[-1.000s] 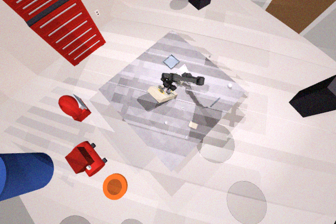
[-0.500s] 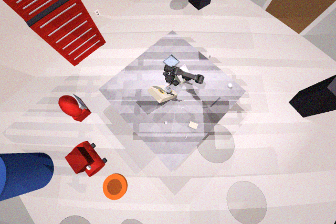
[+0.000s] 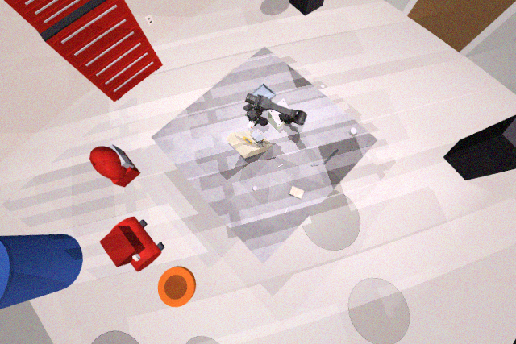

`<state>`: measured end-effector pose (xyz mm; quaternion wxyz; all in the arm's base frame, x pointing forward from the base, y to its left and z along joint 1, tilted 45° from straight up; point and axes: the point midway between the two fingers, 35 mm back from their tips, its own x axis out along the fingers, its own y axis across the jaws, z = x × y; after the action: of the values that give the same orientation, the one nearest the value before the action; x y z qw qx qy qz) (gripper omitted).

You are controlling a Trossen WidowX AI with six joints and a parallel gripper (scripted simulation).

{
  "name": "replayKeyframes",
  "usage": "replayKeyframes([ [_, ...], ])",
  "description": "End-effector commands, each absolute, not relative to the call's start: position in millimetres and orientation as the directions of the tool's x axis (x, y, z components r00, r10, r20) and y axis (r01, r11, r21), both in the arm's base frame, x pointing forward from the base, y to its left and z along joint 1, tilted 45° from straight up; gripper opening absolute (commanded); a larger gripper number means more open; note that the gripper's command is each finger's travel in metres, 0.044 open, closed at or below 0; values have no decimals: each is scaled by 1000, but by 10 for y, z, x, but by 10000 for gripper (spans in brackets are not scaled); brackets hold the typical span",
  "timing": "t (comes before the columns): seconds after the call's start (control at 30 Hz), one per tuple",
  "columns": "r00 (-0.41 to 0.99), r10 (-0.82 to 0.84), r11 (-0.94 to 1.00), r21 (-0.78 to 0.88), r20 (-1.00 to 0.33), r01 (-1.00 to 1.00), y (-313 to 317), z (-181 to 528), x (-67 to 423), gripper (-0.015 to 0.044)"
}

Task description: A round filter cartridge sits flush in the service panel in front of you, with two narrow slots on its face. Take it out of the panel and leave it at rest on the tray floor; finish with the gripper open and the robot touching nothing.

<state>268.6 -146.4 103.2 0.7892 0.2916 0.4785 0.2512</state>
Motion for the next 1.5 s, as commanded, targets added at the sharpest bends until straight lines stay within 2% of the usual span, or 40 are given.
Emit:
replayKeyframes([
  [0.0,423,669,710,693,-611,-121,-1607,876,2713,0],
  [0.17,414,666,709,700,-621,-90,-1615,833,2689,0],
  [0.43,365,550,717,649,-751,255,-2059,412,2385,0],
  [0.67,301,437,644,528,-848,553,-2445,67,2047,0],
  [0.93,202,309,459,331,-929,824,-2843,-278,1596,0],
  [1.2,185,293,430,302,-938,851,-2881,-344,1508,0],
  [1.47,98,247,312,175,-964,934,-2869,-780,944,0],
])
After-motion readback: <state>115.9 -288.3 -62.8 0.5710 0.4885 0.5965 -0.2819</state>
